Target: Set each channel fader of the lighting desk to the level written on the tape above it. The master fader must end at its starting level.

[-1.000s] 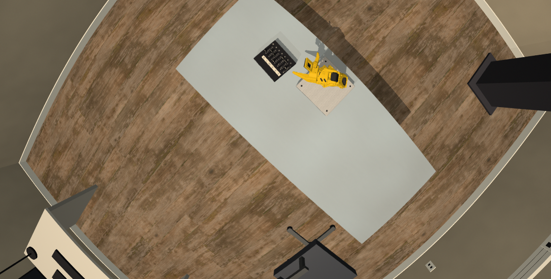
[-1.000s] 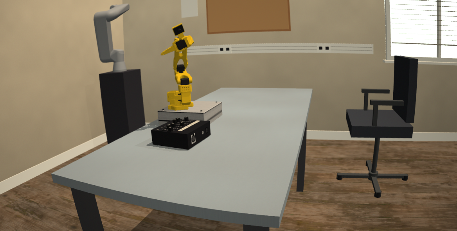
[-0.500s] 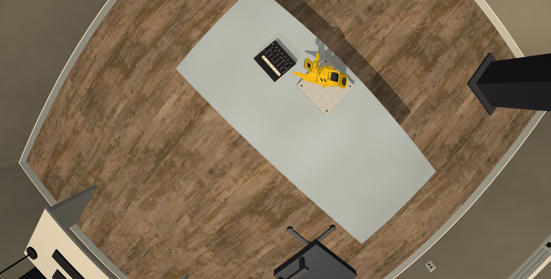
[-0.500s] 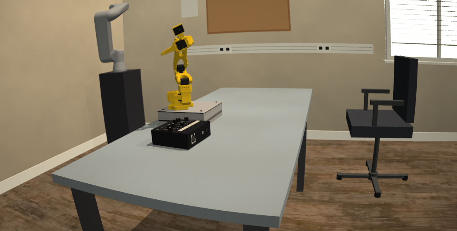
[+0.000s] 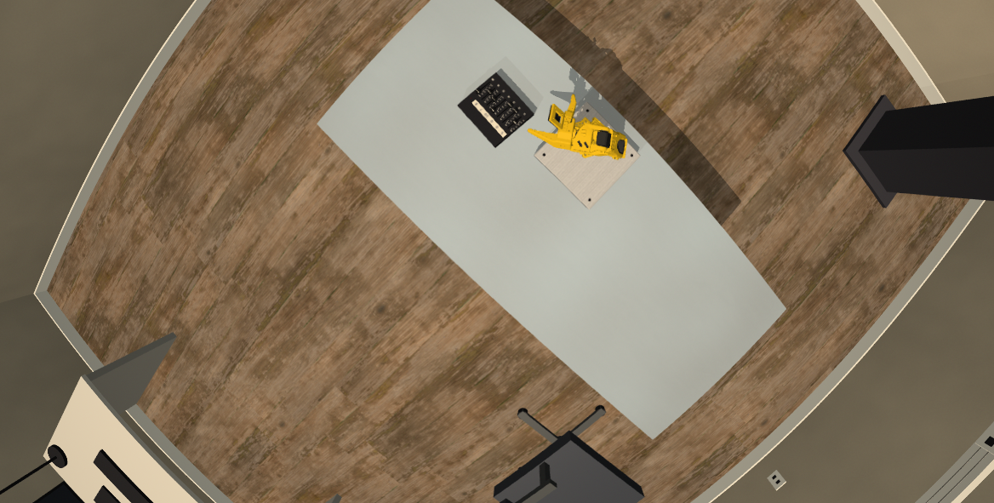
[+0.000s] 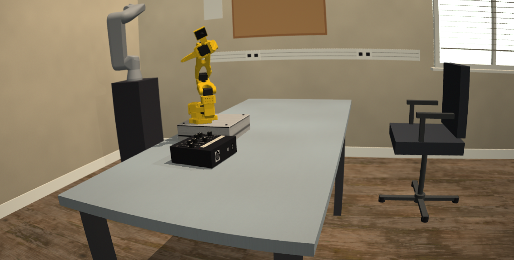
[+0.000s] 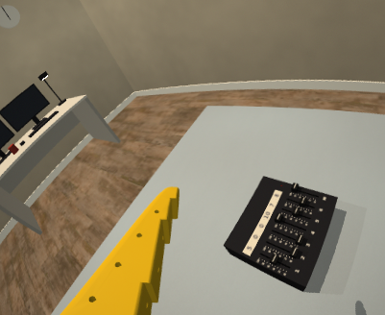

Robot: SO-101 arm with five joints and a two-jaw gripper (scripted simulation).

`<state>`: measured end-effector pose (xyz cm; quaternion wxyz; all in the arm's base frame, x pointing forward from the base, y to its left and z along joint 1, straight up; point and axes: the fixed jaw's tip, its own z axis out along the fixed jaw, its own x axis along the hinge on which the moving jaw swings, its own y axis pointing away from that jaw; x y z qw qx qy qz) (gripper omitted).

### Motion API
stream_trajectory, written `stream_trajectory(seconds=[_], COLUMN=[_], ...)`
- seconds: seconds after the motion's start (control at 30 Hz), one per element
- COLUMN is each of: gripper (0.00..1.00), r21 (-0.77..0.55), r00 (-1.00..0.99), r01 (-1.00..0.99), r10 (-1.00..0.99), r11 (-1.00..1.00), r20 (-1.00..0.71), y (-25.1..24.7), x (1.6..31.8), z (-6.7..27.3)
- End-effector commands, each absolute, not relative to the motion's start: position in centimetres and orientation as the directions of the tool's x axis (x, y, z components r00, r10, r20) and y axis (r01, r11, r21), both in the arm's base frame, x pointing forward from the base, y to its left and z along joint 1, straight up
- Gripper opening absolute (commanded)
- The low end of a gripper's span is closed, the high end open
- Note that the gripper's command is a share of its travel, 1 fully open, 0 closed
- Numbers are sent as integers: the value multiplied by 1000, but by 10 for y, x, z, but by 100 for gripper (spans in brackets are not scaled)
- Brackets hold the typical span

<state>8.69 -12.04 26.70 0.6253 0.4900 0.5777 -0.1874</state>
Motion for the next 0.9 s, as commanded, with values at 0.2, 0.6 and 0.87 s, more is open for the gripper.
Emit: stream_trajectory(seconds=[0.2, 0.6, 0.87], gripper=[100, 100, 0], r21=[397, 397, 385], r00=[263, 263, 248], r01=[800, 800, 806], r10=[332, 332, 335], r11=[449, 449, 450], r20=[-906, -906, -909], y=[-120, -120, -122], x=[87, 87, 88], z=[267, 267, 266])
